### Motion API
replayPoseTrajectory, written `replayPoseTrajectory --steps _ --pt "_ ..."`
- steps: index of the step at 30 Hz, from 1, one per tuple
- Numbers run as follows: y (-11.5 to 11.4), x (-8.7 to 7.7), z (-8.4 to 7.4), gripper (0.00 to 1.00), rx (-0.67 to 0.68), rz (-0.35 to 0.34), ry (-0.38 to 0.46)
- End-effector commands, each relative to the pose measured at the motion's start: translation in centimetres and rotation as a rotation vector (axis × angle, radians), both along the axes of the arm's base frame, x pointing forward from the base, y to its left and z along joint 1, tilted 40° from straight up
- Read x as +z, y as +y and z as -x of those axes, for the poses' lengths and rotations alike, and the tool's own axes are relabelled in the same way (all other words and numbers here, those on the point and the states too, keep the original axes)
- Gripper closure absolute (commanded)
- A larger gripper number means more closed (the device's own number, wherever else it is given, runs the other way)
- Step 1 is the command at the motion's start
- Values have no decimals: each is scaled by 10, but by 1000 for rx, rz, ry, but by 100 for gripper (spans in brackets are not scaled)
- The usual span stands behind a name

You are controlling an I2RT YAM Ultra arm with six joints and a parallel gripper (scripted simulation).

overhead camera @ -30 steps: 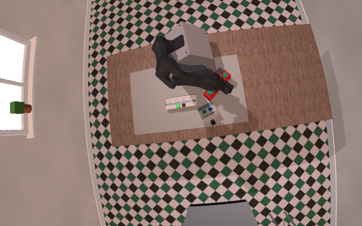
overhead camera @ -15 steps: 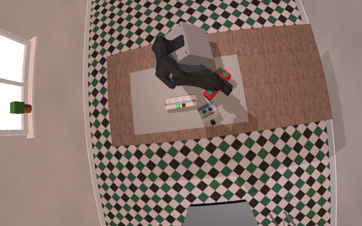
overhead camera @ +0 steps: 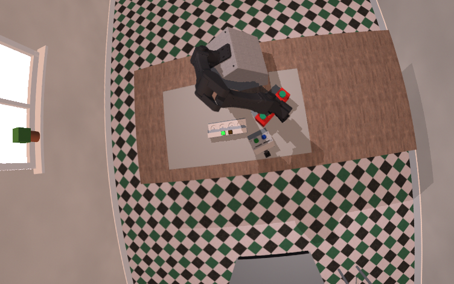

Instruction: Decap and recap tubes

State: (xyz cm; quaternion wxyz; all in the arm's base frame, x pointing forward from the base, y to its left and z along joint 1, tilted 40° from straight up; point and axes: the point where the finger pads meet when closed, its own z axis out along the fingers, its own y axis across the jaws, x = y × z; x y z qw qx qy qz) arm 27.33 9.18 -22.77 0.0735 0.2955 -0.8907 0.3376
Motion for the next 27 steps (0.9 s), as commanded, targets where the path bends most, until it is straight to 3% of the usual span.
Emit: replayPoseTrajectory --steps 1,11,12,27 --pt "4 1 -3 100 -68 -18 -74" --pt "4 1 -3 100 -68 -18 -74" --pt "4 1 -3 51 -68 -18 -74" --pt "10 8 -3 51 -68 -18 -74"
